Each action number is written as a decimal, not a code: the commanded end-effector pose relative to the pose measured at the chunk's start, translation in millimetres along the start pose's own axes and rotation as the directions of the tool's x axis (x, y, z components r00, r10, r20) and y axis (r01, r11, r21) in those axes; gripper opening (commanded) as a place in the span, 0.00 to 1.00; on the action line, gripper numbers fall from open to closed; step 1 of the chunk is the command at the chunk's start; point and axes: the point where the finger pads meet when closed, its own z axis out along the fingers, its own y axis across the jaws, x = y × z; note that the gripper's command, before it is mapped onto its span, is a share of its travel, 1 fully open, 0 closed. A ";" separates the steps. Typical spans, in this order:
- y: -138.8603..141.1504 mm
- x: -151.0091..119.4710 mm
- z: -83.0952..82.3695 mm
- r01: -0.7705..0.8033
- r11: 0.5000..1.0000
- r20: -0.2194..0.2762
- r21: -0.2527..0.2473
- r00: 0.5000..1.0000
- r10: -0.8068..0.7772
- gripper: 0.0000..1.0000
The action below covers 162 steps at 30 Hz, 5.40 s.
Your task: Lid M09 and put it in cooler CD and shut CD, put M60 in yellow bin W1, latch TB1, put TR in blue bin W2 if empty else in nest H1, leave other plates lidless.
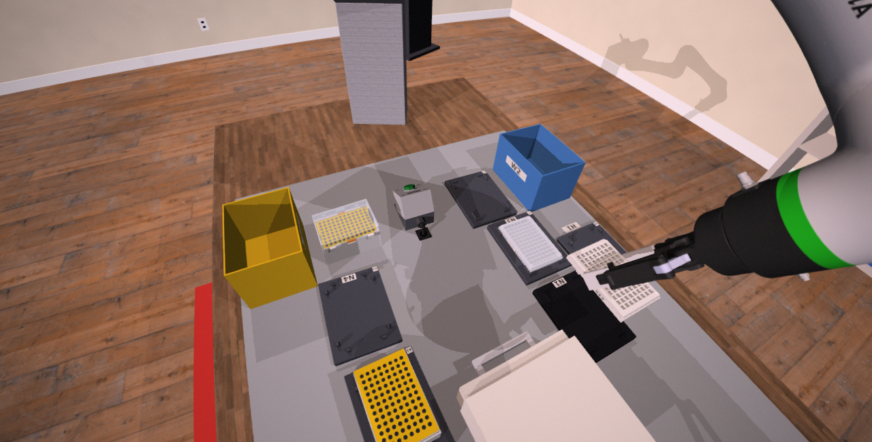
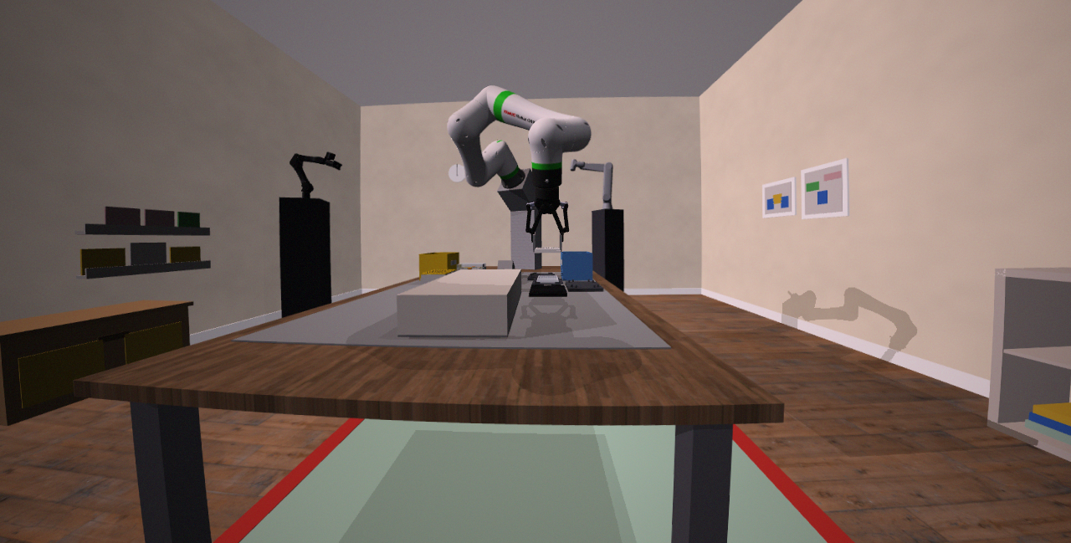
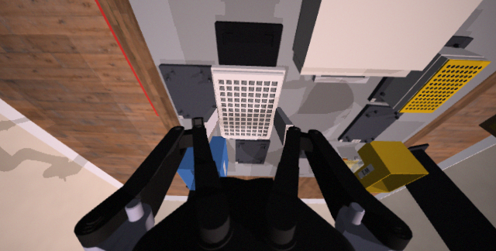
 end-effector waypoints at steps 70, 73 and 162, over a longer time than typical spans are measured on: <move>124.4 -79.1 35.8 -0.003 1.000 0.000 0.002 1.000 0.003 0.00; 126.6 -80.5 36.4 -0.003 1.000 0.000 0.002 1.000 0.003 0.00; 299.3 -189.8 87.5 -0.003 1.000 0.000 0.002 1.000 0.003 0.00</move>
